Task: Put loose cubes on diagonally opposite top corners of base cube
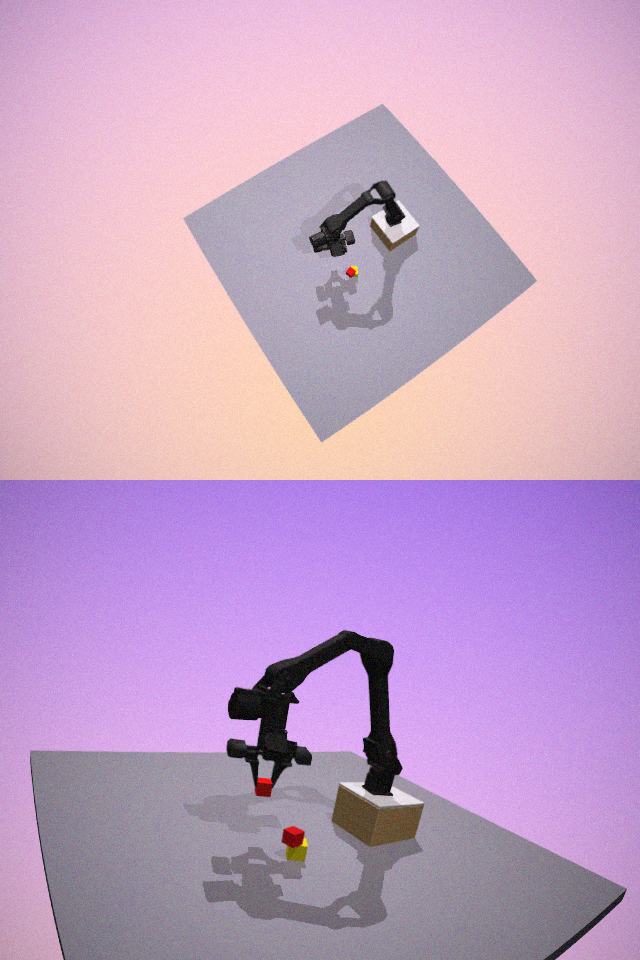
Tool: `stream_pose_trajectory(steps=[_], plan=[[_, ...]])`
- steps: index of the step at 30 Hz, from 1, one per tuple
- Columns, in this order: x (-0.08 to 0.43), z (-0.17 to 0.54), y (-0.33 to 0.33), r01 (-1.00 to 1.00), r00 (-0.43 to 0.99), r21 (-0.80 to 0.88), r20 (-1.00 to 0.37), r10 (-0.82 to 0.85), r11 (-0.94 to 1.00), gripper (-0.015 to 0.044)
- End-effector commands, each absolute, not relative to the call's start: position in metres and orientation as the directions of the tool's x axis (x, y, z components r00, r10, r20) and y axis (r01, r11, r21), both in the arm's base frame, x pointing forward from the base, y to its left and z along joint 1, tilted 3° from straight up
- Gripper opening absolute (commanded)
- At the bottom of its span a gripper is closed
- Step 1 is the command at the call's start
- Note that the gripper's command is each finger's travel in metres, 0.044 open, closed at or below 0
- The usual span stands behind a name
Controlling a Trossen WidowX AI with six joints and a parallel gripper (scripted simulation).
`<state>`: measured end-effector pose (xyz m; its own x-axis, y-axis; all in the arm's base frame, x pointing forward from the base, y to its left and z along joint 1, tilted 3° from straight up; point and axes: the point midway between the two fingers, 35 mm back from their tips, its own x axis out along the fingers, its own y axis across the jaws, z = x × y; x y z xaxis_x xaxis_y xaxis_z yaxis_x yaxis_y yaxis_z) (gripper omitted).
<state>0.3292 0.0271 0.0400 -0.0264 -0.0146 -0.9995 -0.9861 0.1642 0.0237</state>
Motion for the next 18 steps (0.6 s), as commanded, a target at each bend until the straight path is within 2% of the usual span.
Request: stream_pose_trajectory(steps=[1,18], plan=[[0.328,0.043,0.032,-0.981,-0.024,0.022,-1.000,-0.010,0.192,0.0105],[0.300,0.041,0.080,-0.842,-0.026,0.018,-1.000,-0.006,0.540,0.0105]])
